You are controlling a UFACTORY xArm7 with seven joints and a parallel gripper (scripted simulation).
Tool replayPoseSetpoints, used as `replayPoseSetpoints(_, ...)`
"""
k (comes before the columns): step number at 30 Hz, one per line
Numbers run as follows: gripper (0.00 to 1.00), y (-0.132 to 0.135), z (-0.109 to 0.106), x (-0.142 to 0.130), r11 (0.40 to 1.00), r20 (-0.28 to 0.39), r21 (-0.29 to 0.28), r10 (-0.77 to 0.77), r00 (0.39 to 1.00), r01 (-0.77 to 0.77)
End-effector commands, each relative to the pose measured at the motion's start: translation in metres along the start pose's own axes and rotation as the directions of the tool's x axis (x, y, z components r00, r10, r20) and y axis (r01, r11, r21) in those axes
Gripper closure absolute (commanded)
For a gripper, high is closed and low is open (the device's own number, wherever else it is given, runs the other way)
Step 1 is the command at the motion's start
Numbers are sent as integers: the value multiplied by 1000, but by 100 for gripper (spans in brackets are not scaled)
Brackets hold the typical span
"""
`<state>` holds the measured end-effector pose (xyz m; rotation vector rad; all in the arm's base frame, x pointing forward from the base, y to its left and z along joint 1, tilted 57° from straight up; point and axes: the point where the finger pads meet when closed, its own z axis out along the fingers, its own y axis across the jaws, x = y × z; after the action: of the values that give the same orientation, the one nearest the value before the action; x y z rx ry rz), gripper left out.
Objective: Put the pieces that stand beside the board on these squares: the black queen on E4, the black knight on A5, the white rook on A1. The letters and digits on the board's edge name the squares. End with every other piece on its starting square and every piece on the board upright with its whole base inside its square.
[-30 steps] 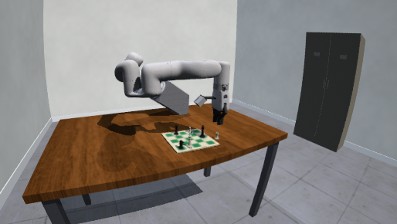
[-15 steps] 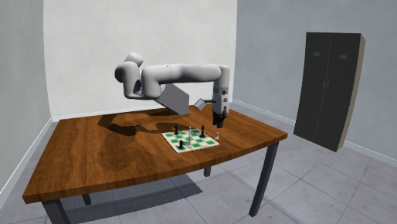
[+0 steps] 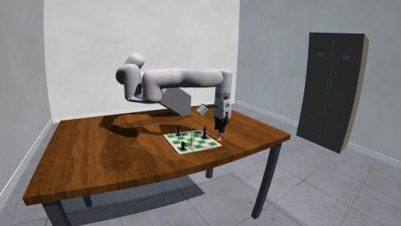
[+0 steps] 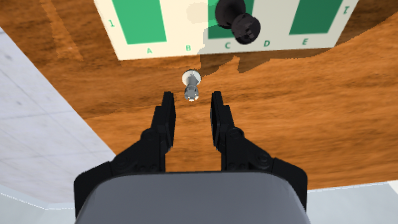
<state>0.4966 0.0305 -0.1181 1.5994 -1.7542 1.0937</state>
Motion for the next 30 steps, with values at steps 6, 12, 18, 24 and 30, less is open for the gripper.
replayPoseSetpoints(6, 63, -1, 5, -1, 1000, 5, 3, 0, 1000, 0)
replayPoseSetpoints(12, 63, -1, 7, -1, 1000, 5, 3, 0, 1000, 0)
replayPoseSetpoints(18, 63, -1, 7, -1, 1000, 5, 3, 0, 1000, 0)
replayPoseSetpoints(24, 63, -1, 7, -1, 1000, 5, 3, 0, 1000, 0)
replayPoseSetpoints(30, 63, -1, 7, -1, 1000, 5, 3, 0, 1000, 0)
